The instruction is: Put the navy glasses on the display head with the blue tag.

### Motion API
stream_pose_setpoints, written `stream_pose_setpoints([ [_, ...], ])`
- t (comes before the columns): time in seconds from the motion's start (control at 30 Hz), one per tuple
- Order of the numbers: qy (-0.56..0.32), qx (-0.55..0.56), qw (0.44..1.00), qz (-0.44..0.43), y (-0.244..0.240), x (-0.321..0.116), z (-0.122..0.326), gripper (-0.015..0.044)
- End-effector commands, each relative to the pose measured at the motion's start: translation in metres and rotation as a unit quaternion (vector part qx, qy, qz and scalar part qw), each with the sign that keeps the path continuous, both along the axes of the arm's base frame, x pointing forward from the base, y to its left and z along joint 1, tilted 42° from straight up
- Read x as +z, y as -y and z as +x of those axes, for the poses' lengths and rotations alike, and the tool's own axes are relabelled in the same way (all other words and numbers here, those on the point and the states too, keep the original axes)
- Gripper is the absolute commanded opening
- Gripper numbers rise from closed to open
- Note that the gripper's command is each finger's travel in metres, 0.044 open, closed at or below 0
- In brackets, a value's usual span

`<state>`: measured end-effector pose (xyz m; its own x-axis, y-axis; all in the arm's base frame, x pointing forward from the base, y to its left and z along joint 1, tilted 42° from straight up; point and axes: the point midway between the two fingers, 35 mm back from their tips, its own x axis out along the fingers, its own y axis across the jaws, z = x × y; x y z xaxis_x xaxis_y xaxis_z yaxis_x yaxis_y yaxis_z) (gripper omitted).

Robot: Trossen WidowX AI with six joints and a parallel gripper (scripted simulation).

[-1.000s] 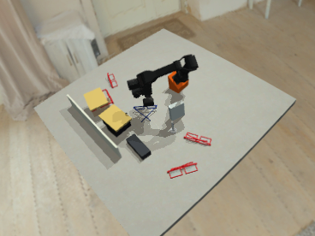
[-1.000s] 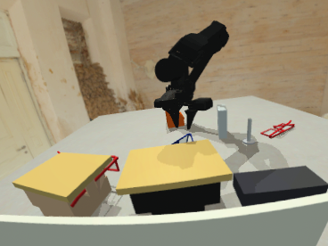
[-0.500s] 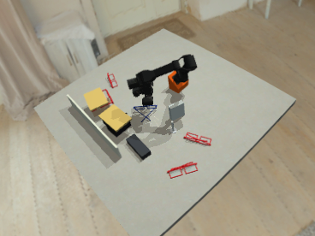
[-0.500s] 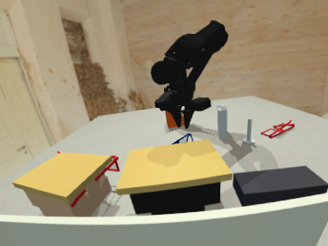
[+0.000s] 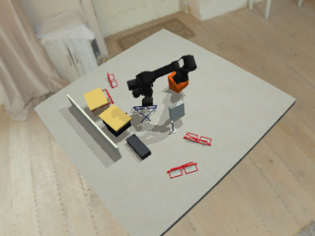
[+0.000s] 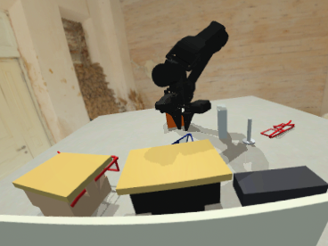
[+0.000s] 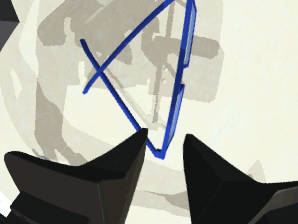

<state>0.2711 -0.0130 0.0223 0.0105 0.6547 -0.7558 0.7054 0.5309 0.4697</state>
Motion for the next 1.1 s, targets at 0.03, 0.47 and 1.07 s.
stream_pose_setpoints([
  [0.03,-0.006,-0.002,1.000,0.004,-0.007,-0.008,-0.003,0.0120],
  [0.47,-0.006,-0.002,1.000,0.005,-0.020,-0.025,-0.005,0.0120],
  [1.07,-0.006,-0.002,1.000,0.006,-0.034,-0.042,-0.008,0.0120],
])
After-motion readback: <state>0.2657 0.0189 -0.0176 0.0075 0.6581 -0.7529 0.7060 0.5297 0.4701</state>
